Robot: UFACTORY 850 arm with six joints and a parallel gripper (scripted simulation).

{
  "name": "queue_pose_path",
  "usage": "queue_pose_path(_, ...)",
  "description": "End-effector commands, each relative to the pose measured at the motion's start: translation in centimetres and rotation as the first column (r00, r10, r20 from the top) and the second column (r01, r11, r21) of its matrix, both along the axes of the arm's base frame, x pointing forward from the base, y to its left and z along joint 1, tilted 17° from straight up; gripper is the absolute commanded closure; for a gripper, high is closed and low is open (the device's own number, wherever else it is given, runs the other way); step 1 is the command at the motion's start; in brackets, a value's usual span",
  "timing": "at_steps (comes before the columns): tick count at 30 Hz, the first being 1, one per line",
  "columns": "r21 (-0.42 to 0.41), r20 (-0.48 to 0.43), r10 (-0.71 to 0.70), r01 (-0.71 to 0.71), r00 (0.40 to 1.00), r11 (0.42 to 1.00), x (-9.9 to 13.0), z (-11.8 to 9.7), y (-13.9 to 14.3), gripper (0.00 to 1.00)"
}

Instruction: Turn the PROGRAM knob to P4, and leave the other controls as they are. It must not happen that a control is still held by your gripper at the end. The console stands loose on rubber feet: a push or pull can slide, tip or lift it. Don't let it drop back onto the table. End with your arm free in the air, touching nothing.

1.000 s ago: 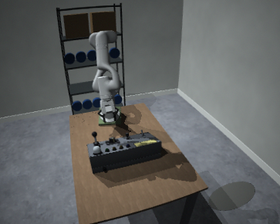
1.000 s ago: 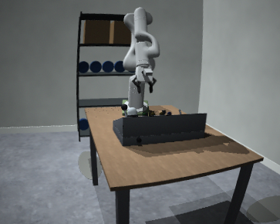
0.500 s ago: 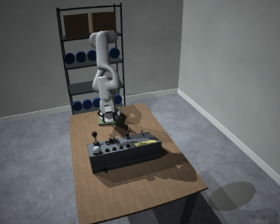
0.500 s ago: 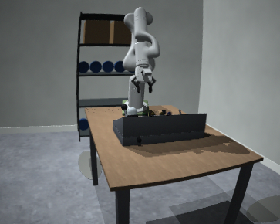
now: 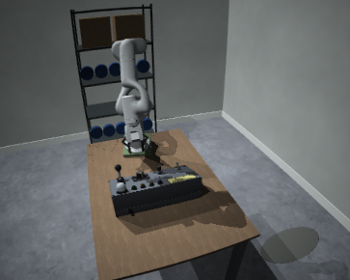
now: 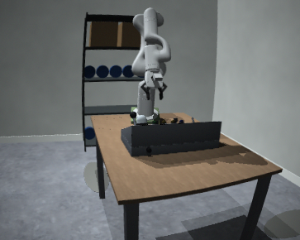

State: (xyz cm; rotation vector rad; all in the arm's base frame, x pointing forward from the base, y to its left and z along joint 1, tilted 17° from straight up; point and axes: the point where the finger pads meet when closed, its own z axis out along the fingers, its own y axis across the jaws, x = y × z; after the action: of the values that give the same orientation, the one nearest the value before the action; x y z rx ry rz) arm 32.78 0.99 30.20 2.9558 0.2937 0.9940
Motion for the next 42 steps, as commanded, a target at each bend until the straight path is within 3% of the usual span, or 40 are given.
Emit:
queue_pose_path(1,0.000,0.002,0.000,0.000,1.000,1.000,0.1,0.1,0.0,0.24)
queue_pose_path(42,0.001,0.002,0.001,-0.001,1.000,1.000,1.1,-1.3,0.1,0.24)
